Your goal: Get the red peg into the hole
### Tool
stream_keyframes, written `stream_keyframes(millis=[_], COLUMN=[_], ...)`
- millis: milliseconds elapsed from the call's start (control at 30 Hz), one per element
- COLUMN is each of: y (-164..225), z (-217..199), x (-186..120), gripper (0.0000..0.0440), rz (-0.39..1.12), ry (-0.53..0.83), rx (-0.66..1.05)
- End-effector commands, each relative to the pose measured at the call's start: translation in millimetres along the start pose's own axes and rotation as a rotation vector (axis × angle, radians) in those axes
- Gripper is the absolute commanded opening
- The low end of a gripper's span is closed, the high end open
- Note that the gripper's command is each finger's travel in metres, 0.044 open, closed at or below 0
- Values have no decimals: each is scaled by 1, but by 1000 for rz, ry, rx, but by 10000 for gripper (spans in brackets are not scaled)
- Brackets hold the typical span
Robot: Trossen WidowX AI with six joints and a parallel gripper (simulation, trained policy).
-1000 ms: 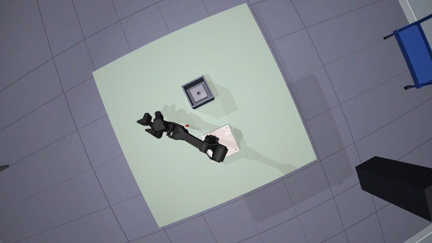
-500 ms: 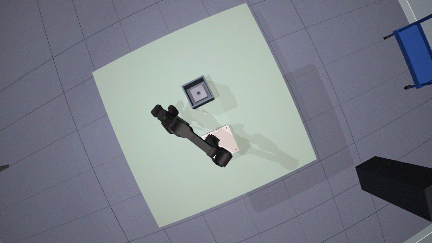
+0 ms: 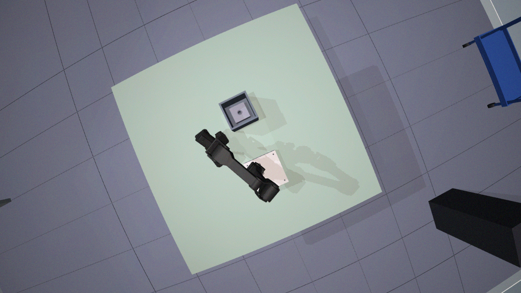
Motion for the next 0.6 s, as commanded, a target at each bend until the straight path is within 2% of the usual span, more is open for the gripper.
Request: stream_keyframes(millis=[0,300,567], y=[-5,-13,-19], z=[-10,-29,-41], x=[9,32,52], gripper=[440,440,440], rz=[-40,-118,-194], ry=[102,287,397], rx=[47,95,88])
Point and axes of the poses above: the point midway between the two fingers, 35 mm back from their tips, its own x axis out along the fingers, its own z axis across the jaws, y = z × x, the point moved 8 cm from there along -x, back along the fingers, and after that the axes turned 1 degree about -x, right-handed, at the moved point
